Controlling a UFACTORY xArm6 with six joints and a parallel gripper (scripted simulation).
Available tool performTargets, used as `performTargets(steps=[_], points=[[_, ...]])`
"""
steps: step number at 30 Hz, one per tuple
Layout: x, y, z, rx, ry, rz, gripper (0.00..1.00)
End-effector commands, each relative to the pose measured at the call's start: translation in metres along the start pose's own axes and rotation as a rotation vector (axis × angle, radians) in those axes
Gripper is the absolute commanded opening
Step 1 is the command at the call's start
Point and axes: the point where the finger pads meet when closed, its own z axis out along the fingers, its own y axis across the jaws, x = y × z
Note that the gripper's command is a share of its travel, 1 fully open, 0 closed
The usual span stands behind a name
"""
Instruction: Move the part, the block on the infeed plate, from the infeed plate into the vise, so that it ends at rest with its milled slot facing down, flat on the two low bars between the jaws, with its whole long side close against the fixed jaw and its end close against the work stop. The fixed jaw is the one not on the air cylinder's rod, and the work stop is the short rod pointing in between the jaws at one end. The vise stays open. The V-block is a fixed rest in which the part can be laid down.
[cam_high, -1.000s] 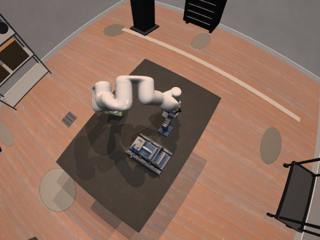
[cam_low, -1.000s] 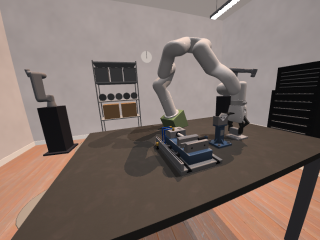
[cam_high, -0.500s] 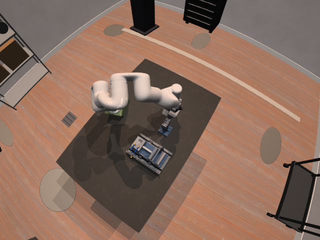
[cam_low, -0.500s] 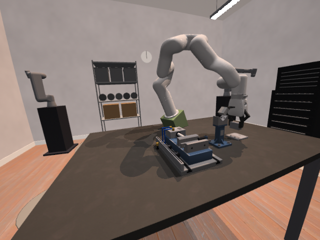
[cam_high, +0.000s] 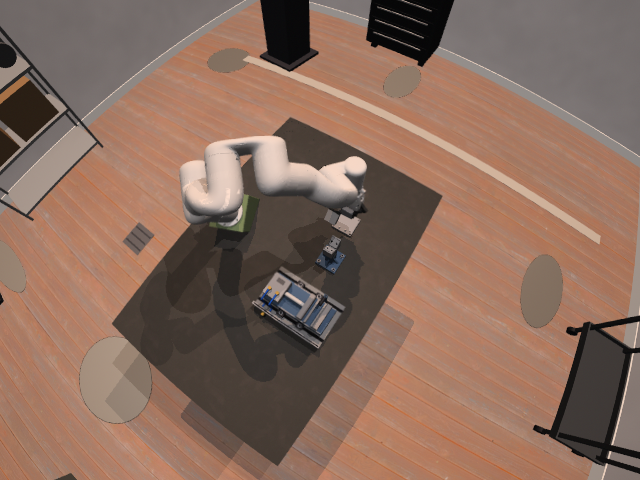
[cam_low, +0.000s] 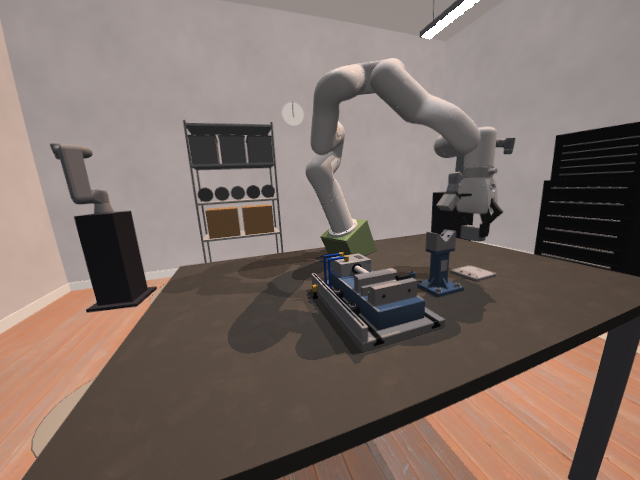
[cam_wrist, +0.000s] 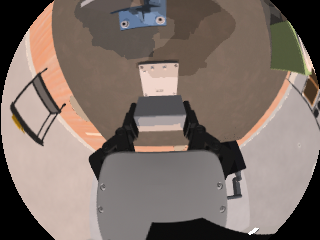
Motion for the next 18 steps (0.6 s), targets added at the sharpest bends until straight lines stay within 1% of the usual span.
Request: performTargets(steps=[1, 3, 11, 18], points=[[0.0, -0.001, -0.024, 0.003, -0.002, 0.001, 0.0], [0.0, -0.001, -0.024, 0.003, -0.002, 0.001, 0.0], [0.0, -0.001, -0.056, 0.003, -0.002, 0.001, 0.0], [0.0, 0.0, -0.077, 0.003, -0.002, 0.001, 0.0]])
